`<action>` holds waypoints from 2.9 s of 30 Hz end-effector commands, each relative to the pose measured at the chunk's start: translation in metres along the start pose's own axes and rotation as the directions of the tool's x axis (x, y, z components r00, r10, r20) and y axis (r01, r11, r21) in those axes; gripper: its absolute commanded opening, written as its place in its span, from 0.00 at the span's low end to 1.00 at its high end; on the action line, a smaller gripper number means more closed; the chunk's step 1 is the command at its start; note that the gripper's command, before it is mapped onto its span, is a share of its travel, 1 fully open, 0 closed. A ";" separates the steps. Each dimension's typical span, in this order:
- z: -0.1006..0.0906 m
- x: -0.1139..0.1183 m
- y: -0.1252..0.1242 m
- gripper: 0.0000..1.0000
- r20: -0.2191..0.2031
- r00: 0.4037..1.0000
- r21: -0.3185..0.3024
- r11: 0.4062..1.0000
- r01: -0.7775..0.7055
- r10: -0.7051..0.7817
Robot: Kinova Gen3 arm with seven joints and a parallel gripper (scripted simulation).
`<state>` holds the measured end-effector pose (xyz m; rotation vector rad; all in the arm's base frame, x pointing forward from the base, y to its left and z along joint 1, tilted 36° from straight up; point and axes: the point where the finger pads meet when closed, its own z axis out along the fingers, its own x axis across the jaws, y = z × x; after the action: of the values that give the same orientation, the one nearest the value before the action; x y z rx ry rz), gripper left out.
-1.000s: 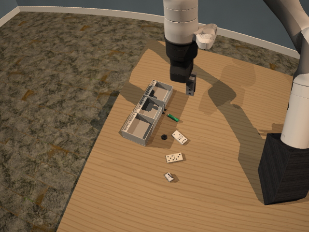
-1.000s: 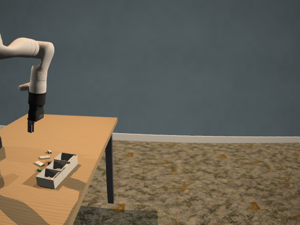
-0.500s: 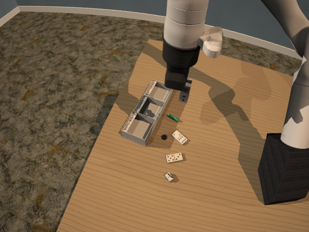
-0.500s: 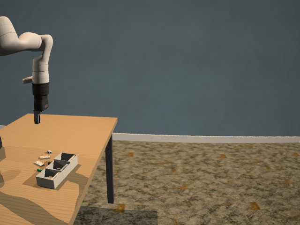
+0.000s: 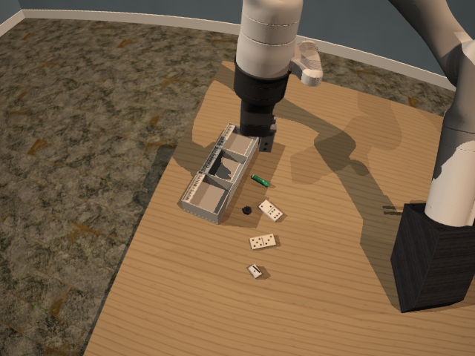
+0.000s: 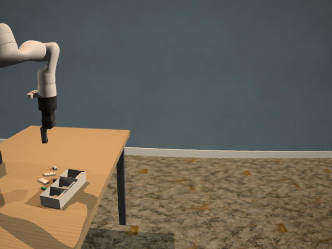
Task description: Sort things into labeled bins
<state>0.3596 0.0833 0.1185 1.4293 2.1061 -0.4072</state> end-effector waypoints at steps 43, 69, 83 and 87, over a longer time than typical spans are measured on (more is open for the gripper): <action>0.110 -0.137 0.043 0.31 -0.004 -0.055 0.003 -0.055 0.999 -0.998; 0.110 -0.137 0.043 0.31 -0.006 -0.902 -0.014 -0.902 0.431 -0.431; 0.120 -0.137 0.043 0.31 -0.002 -0.954 -0.034 -0.953 0.300 -0.300; 0.128 -0.137 0.043 0.31 -0.002 -0.954 -0.034 -0.953 0.300 -0.300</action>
<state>0.4733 -0.0700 0.1043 -2.3562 2.2103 -0.9897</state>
